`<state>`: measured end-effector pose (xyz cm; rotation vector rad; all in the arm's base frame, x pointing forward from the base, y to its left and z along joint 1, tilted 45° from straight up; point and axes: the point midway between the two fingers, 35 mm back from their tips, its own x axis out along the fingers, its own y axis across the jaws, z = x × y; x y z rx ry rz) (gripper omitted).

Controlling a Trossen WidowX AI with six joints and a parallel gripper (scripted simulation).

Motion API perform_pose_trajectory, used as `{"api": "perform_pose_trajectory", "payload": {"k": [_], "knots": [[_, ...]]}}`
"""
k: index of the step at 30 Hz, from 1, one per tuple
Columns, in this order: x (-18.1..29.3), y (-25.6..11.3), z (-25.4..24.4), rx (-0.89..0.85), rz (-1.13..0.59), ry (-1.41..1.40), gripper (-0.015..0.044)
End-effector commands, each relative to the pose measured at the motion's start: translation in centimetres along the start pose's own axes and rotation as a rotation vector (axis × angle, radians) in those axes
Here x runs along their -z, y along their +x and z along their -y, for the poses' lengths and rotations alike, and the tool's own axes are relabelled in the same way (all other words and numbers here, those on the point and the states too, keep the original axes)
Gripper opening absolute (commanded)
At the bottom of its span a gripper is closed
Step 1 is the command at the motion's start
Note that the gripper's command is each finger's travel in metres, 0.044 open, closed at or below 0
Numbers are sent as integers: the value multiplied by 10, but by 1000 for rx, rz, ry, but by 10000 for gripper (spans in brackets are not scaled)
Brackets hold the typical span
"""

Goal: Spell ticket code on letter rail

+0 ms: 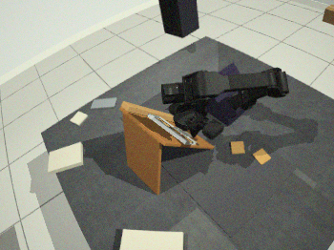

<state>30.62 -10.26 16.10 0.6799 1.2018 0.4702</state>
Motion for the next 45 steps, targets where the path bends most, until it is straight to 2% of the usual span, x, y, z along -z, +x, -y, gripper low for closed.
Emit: {"api": "perform_pose_trajectory", "payload": {"k": [1,45], "knots": [[-1,3,1,-3,-4,6,0],[-15,20,1,-4,-3,5,0]]}}
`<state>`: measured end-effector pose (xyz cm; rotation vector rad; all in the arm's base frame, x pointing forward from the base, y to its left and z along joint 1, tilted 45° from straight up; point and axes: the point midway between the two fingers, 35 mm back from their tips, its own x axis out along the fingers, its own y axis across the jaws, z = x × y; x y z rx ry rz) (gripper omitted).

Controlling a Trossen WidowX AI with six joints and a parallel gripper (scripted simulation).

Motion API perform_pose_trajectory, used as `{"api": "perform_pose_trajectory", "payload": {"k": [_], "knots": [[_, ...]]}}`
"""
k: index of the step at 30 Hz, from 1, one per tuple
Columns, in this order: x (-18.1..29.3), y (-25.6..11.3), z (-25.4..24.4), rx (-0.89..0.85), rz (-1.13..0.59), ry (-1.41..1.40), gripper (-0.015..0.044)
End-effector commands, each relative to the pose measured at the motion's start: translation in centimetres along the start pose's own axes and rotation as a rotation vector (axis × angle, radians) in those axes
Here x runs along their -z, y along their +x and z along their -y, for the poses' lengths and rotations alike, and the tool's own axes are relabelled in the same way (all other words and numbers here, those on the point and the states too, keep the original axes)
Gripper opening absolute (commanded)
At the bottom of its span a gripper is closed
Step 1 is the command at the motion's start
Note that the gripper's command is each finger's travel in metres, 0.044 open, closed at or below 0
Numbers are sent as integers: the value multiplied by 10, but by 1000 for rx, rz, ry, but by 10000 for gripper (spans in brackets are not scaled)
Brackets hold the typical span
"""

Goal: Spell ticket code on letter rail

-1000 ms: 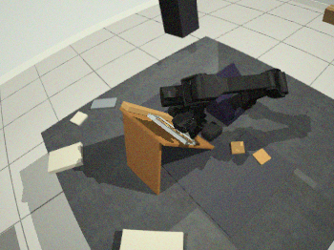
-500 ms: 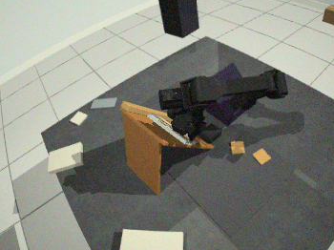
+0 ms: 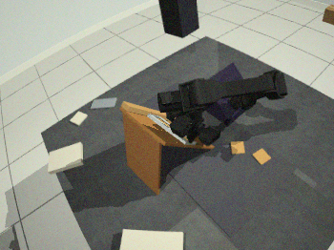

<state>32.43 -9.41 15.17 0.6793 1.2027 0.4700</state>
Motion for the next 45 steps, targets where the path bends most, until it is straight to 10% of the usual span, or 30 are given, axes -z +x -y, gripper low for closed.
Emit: {"api": "perform_pose_trajectory", "payload": {"k": [1,45], "knots": [[-1,2,1,-4,-2,5,0],[0,2,15,-4,-2,5,0]]}}
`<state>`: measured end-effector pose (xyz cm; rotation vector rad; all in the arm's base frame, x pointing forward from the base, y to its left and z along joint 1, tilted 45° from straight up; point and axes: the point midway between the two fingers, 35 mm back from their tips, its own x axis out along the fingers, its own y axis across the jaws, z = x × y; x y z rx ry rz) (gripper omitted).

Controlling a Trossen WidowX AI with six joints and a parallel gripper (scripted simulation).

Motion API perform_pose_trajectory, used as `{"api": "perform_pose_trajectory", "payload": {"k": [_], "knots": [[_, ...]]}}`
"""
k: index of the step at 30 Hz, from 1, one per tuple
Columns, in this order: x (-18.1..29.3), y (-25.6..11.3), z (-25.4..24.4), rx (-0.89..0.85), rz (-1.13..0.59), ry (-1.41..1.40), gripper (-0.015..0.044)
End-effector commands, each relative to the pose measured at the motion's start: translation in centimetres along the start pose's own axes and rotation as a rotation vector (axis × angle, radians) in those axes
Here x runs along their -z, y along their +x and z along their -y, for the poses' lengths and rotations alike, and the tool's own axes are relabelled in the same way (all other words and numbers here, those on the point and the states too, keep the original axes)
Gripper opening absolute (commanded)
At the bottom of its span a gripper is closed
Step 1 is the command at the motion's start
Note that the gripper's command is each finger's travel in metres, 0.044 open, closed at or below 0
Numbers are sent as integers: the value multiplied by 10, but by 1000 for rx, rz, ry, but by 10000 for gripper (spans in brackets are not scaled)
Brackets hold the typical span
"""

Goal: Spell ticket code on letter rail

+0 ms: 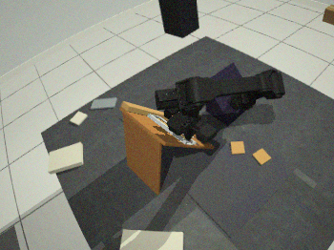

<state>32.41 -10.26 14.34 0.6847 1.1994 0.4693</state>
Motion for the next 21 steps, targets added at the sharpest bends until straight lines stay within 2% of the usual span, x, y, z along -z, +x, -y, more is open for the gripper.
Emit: {"api": "perform_pose_trajectory", "payload": {"k": [1,21], "knots": [[0,2,3,-1,-5,2,0],[11,-13,1,0,-6,2,0]]}}
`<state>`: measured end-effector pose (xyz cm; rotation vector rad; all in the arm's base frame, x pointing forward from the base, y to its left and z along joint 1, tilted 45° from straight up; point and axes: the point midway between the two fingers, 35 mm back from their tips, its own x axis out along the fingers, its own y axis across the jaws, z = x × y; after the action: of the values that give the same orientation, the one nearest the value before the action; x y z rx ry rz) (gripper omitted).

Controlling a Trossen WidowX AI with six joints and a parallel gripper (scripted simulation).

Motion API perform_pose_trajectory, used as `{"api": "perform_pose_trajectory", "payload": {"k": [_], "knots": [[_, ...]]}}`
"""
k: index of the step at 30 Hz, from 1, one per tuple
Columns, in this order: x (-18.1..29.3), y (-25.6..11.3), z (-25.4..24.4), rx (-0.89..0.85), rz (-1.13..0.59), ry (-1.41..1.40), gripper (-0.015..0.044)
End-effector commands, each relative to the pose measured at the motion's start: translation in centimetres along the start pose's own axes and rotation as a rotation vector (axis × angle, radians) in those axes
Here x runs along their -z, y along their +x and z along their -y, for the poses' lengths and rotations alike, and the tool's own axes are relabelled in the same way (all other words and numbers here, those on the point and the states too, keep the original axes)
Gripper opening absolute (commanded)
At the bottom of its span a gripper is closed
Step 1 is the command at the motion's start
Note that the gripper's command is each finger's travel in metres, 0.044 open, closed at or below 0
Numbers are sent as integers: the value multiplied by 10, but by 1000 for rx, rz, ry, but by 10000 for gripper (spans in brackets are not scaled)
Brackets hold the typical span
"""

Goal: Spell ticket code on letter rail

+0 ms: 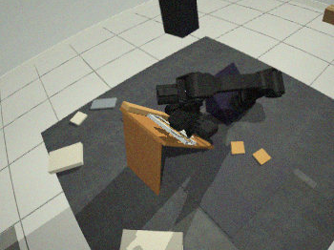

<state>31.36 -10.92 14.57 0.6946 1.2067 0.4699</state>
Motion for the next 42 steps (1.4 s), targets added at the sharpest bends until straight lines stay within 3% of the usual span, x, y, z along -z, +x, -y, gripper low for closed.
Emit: {"api": "perform_pose_trajectory", "payload": {"k": [1,11,14,26,28,42], "knots": [[4,-5,-2,4,0,-7,0],[11,-14,-3,4,-1,-7,0],[14,-25,12,-15,64,-1,79],[83,-127,100,0,654,-6,394],[89,-133,104,9,691,-5,440],[89,-133,104,9,691,-5,440]]}}
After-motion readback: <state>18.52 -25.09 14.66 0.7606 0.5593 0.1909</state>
